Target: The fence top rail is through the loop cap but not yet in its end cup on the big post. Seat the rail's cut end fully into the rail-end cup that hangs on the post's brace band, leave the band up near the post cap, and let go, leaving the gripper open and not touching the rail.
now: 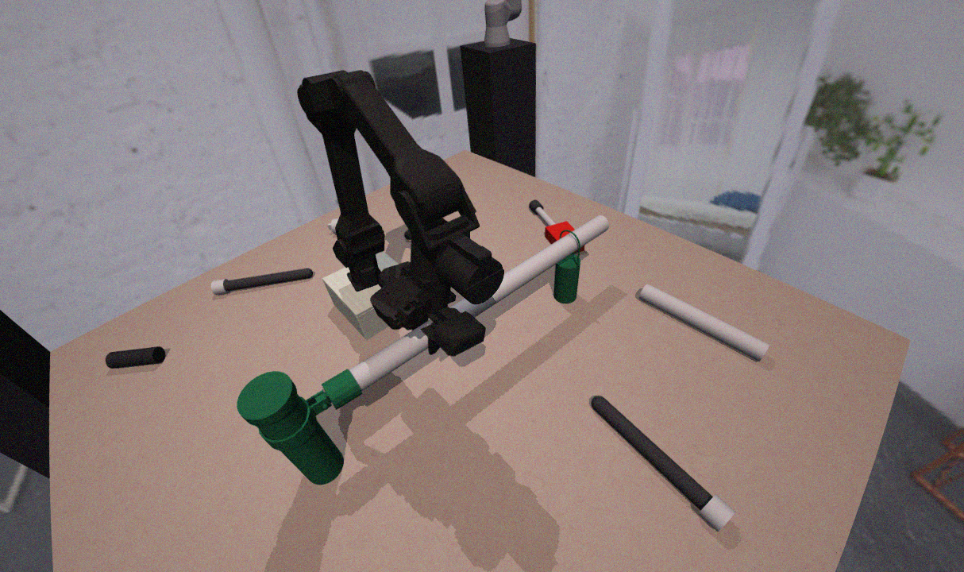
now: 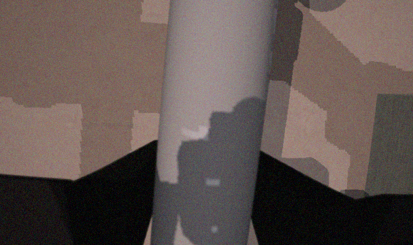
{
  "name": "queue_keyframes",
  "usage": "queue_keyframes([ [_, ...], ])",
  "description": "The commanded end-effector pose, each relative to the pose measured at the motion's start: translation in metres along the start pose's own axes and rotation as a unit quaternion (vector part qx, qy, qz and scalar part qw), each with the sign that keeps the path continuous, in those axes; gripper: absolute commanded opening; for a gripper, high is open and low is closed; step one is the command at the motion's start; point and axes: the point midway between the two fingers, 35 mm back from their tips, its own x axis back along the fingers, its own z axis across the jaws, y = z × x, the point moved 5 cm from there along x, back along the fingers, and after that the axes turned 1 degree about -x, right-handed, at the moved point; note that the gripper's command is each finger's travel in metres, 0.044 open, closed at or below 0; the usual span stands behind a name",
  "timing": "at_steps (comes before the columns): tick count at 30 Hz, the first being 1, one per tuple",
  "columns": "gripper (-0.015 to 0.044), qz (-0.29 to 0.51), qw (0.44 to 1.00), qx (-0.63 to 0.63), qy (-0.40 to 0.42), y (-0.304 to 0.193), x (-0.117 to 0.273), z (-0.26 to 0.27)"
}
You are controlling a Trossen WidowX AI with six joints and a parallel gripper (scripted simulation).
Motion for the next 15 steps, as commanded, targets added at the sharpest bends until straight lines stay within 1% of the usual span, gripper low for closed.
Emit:
queue_keyframes([
  [1, 0.0000, -0.001, 1.000, 0.000, 0.000, 0.0020, -0.0001, 0.0001],
  [15, 0.0000, -0.001, 1.000, 0.000, 0.000, 0.0109, -0.0017, 0.0002],
])
